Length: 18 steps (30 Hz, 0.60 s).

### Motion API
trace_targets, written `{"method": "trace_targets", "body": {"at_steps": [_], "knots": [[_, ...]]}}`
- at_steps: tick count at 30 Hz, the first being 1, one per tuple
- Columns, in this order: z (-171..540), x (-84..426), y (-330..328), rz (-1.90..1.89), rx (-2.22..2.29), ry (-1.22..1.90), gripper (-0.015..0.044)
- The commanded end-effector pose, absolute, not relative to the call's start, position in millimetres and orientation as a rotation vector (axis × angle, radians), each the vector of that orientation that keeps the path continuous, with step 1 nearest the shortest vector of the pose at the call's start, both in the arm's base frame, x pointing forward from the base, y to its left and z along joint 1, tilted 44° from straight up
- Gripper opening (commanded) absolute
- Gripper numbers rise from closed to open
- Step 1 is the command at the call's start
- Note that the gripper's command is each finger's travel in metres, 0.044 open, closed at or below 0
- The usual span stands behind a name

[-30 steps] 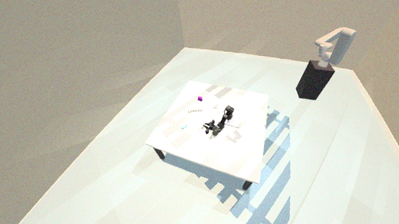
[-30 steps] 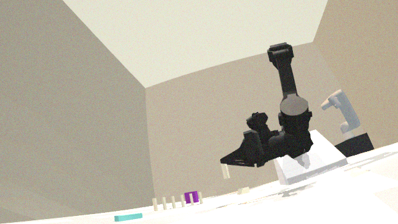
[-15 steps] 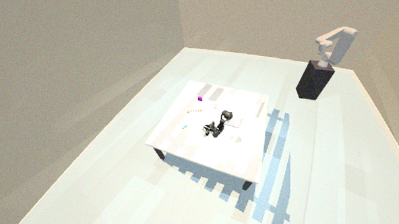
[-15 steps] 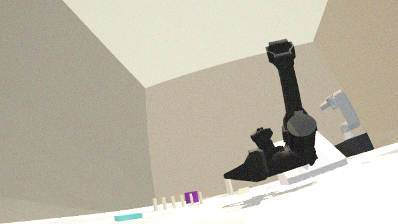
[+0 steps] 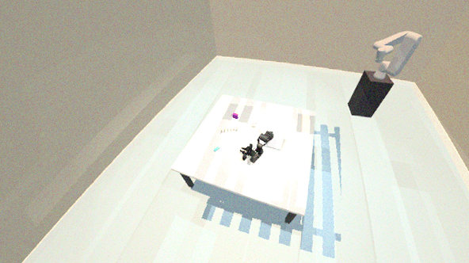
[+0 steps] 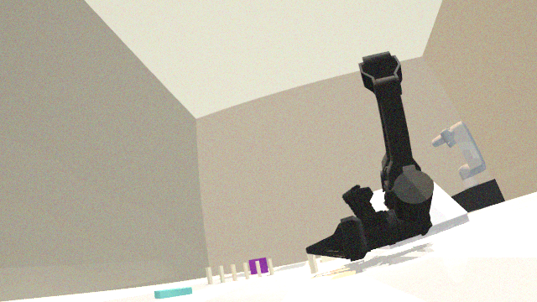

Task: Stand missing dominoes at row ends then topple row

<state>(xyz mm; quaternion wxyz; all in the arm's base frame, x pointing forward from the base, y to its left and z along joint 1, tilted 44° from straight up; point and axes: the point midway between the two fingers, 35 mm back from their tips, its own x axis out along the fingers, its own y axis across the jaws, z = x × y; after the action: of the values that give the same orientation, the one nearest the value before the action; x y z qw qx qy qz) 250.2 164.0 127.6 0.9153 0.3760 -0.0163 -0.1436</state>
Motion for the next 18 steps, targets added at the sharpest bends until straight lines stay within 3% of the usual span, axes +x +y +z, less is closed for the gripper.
{"method": "trace_targets", "body": {"at_steps": [1, 3, 15, 18], "knots": [[126.3, 250.2, 164.3, -0.298, 0.776, -0.036, 0.0107], [126.3, 250.2, 164.3, -0.298, 0.776, -0.036, 0.0107], [126.3, 250.2, 164.3, -0.298, 0.776, -0.036, 0.0422], [126.3, 250.2, 164.3, -0.298, 0.776, -0.036, 0.0440]]}}
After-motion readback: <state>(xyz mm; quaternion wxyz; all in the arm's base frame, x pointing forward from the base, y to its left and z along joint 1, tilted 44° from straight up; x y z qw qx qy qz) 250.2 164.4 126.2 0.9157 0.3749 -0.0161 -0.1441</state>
